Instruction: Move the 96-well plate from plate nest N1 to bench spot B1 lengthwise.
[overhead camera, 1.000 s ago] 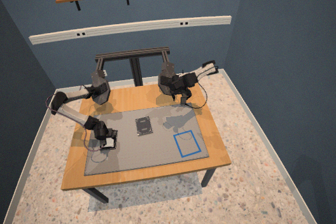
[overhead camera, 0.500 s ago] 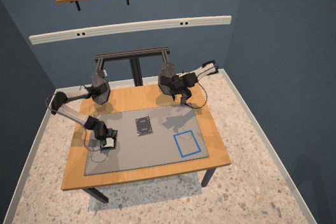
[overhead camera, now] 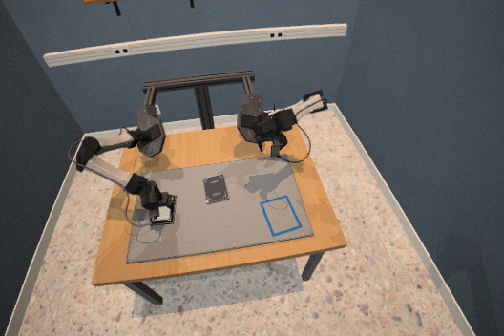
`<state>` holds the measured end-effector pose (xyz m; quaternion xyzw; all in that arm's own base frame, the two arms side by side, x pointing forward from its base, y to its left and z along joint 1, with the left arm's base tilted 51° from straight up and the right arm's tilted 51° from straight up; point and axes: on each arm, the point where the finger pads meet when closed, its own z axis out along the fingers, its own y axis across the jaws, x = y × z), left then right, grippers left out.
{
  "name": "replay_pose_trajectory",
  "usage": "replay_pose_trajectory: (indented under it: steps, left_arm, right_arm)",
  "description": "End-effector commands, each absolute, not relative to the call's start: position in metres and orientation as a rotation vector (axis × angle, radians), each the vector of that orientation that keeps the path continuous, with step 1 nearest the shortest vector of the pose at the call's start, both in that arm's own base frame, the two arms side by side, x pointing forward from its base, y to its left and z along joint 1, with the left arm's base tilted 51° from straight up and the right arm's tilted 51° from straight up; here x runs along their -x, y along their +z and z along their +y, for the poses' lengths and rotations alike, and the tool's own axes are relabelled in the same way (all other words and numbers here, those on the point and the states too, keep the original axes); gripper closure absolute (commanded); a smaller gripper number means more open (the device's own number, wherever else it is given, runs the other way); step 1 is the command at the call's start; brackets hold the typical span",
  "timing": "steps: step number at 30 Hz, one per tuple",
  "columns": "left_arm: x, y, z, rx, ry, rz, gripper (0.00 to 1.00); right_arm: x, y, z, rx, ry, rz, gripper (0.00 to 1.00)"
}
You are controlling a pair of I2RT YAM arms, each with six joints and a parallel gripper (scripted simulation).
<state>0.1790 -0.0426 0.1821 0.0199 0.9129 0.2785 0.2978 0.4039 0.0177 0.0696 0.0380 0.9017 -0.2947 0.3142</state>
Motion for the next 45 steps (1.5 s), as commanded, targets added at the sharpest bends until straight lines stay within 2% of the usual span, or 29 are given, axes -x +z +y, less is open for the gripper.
replay_pose_trajectory:
  steps: [1, 45]
  left_arm:
    - [-0.179, 0.190, -0.044, -0.009, 0.822, 2.400, 0.00]
    - [-0.179, 0.190, -0.044, -0.009, 0.822, 2.400, 0.00]
  right_arm:
    - [-0.400, 0.082, 0.029, -0.089, -0.764, 2.358, 1.00]
    - [-0.364, 0.124, 0.066, -0.091, -0.758, 2.357, 1.00]
